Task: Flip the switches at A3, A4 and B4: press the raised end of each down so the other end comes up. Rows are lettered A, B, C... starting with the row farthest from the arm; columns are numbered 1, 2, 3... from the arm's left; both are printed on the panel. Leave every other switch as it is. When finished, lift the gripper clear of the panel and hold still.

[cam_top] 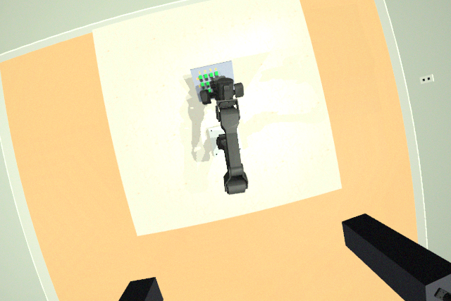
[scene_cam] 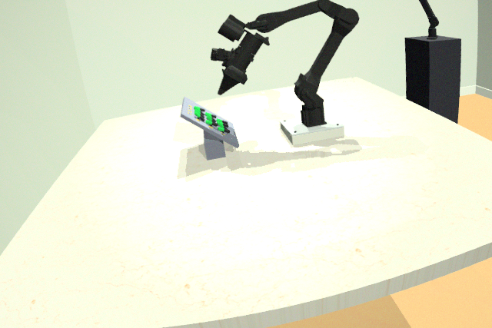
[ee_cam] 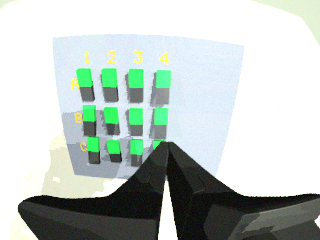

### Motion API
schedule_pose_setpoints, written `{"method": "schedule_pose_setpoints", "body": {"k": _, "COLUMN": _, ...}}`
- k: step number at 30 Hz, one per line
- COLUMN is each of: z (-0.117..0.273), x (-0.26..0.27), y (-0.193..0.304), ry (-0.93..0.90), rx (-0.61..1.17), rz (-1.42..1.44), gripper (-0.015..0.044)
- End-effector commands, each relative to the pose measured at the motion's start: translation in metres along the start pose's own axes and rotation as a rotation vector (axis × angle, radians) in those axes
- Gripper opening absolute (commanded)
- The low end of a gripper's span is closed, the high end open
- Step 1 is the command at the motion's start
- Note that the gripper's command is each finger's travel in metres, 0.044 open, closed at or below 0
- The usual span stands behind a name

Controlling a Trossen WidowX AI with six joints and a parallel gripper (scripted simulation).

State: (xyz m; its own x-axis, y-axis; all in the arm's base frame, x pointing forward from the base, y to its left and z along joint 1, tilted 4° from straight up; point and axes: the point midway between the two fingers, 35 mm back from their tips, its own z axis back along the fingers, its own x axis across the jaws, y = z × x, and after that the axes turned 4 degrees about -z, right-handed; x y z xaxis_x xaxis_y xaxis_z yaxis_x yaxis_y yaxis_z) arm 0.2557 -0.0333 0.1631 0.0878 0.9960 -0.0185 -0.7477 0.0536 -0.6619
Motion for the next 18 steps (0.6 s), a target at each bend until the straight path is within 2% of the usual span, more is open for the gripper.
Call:
{"method": "schedule_pose_setpoints", "body": {"k": 1, "z": -0.001, "x": -0.001, "y": 0.022, "ry": -0.003, "rx": 0.001, "rz": 0.004, "gripper": 0.0}}
{"method": "schedule_pose_setpoints", "body": {"k": 4, "z": -0.003, "x": -0.001, "y": 0.022, "ry": -0.003, "rx": 0.0, "rz": 0.004, "gripper": 0.0}}
{"method": "schedule_pose_setpoints", "body": {"k": 8, "z": -0.035, "x": -0.001, "y": 0.023, "ry": -0.005, "rx": -0.025, "rz": 0.004, "gripper": 0.0}}
{"method": "schedule_pose_setpoints", "body": {"k": 18, "z": -0.036, "x": -0.001, "y": 0.023, "ry": -0.005, "rx": -0.026, "rz": 0.004, "gripper": 0.0}}
